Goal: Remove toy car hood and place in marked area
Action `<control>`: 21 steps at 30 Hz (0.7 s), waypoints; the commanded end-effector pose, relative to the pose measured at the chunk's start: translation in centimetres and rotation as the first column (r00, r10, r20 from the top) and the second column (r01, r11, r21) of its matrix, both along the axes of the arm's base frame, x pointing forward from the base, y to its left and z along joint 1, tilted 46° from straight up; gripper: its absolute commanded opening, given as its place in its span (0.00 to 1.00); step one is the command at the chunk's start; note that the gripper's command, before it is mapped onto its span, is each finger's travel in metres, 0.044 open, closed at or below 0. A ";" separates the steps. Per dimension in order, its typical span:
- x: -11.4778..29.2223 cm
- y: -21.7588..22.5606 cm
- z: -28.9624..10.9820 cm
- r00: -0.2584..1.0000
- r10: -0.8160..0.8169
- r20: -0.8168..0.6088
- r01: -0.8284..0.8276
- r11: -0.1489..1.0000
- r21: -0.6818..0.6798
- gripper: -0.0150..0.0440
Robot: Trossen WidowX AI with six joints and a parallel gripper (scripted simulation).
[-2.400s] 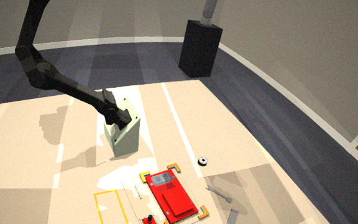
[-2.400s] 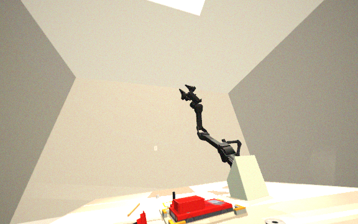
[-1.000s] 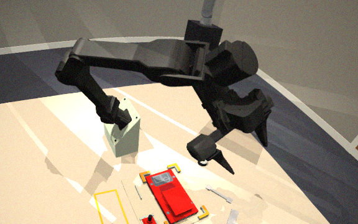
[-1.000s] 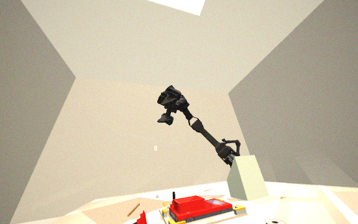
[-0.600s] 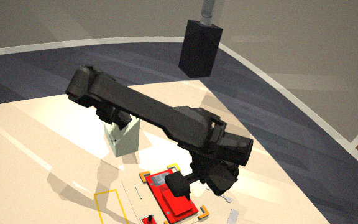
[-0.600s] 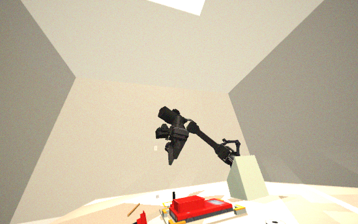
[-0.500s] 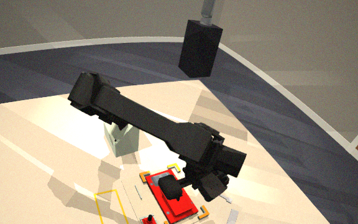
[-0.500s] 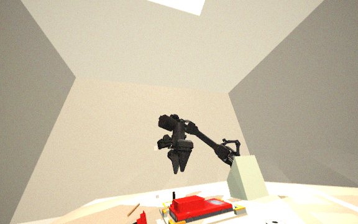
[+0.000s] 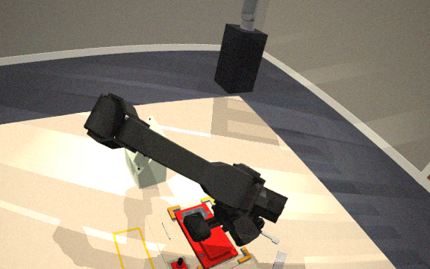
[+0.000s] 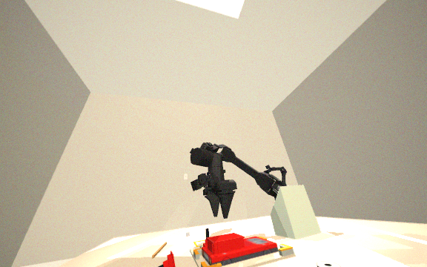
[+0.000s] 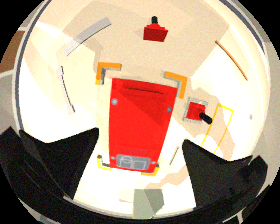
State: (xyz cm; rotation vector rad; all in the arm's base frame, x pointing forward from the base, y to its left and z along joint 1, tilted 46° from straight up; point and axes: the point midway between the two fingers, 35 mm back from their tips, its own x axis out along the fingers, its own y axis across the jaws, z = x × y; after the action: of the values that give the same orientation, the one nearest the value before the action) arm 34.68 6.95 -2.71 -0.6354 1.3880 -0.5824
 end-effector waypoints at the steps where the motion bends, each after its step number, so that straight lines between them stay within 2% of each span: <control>1: -0.1 -0.3 -0.3 1.000 0.005 -0.008 -0.005 1.000 -0.006 1.00; 21: -0.1 -1.6 -1.7 1.000 0.005 -0.008 -0.005 1.000 -0.006 1.00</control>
State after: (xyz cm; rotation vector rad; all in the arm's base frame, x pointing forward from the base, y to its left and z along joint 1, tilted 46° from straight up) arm 34.79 5.65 -4.11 -0.6348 1.3873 -0.5827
